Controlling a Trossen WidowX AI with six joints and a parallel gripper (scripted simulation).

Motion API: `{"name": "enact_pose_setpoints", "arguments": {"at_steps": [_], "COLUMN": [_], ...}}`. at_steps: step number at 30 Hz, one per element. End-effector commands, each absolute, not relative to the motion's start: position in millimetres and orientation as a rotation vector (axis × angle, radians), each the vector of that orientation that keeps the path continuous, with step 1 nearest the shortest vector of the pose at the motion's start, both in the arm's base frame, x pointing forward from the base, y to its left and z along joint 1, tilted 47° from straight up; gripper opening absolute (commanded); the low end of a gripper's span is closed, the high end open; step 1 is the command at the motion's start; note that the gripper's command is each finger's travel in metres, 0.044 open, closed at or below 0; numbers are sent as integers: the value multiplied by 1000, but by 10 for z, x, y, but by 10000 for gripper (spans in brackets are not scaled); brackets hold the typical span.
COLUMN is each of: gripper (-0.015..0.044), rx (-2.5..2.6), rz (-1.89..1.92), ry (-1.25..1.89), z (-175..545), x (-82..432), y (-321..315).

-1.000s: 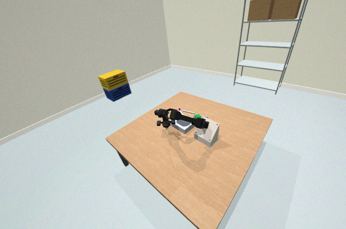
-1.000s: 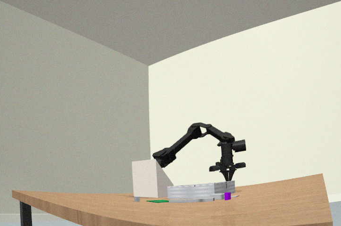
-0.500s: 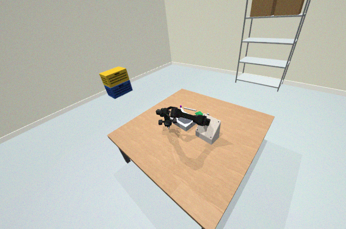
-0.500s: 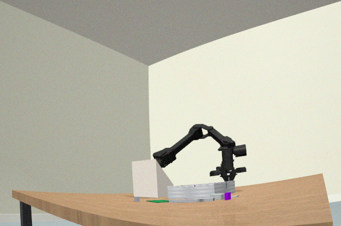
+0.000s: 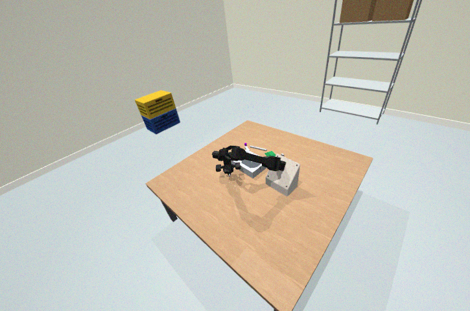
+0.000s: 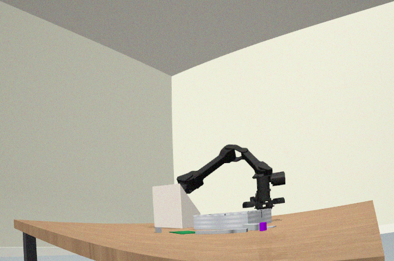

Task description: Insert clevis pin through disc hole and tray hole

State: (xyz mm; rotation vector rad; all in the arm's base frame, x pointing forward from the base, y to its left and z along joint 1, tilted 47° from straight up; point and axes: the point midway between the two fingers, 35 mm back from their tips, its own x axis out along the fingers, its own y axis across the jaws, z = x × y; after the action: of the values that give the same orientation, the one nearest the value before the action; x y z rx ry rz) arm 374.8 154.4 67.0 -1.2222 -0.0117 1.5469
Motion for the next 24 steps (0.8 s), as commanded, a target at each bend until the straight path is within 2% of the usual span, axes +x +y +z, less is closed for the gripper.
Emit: {"name": "enact_pose_setpoints", "arguments": {"at_steps": [1, 8, 14, 20, 24], "gripper": [0, 0, 157, 160, 160], "rx": [-1222, -1222, -1221, -1206, -1420], "rz": [1545, 1545, 1546, 1531, 1381], "ry": [-4, -4, -9, 41, 188], "z": [647, 647, 660, 669, 725], "x": [3755, 3755, 3751, 3734, 3679], "y": [1548, 1548, 1545, 1535, 1560]}}
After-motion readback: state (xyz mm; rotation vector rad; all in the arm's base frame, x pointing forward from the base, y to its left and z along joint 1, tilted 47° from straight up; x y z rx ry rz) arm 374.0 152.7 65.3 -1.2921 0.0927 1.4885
